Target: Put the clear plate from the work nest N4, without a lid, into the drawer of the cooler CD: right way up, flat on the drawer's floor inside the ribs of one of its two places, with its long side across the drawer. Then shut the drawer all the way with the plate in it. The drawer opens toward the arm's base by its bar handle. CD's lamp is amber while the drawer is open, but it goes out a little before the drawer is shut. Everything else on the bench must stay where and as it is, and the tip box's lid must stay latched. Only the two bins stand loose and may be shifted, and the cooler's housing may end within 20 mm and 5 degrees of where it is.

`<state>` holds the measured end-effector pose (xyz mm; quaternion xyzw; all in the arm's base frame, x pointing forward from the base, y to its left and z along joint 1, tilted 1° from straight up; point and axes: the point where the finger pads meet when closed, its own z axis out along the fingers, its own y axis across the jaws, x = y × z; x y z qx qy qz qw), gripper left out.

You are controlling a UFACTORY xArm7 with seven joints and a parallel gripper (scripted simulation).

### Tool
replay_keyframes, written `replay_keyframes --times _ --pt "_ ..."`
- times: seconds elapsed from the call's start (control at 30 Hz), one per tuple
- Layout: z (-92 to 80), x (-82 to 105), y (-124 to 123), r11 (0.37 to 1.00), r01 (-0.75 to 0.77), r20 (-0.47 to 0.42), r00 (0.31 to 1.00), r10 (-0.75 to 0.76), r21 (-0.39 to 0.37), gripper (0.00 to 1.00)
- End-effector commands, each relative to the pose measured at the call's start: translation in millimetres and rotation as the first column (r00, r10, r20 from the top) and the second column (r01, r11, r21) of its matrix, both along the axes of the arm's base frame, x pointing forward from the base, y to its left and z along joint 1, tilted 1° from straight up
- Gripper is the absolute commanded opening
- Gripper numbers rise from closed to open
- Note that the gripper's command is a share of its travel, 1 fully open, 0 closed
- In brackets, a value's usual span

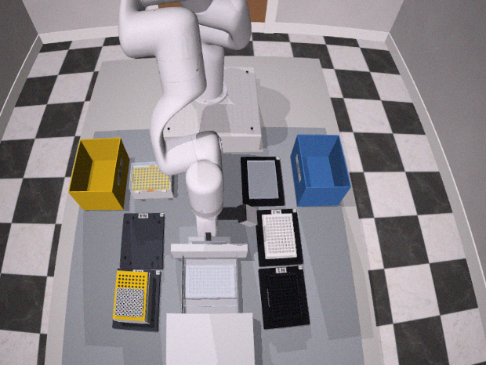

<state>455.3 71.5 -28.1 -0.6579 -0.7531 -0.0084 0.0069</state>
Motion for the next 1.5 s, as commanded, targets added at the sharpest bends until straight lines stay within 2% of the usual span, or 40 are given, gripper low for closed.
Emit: replay_keyframes --times 0.0,0.4,0.9,1.47 --pt "1.4 9.2 1 1.000 0.000 0.004 1.000 0.000 0.000 0.00" --pt "1.5 19.3 3 1.000 0.000 0.004 1.000 0.000 0.000 0.00" --pt "1.7 44.1 6 1.000 0.000 0.004 1.000 0.000 0.000 0.00" --pt "1.9 63.2 9 1.000 0.000 0.004 1.000 0.000 0.000 0.00"
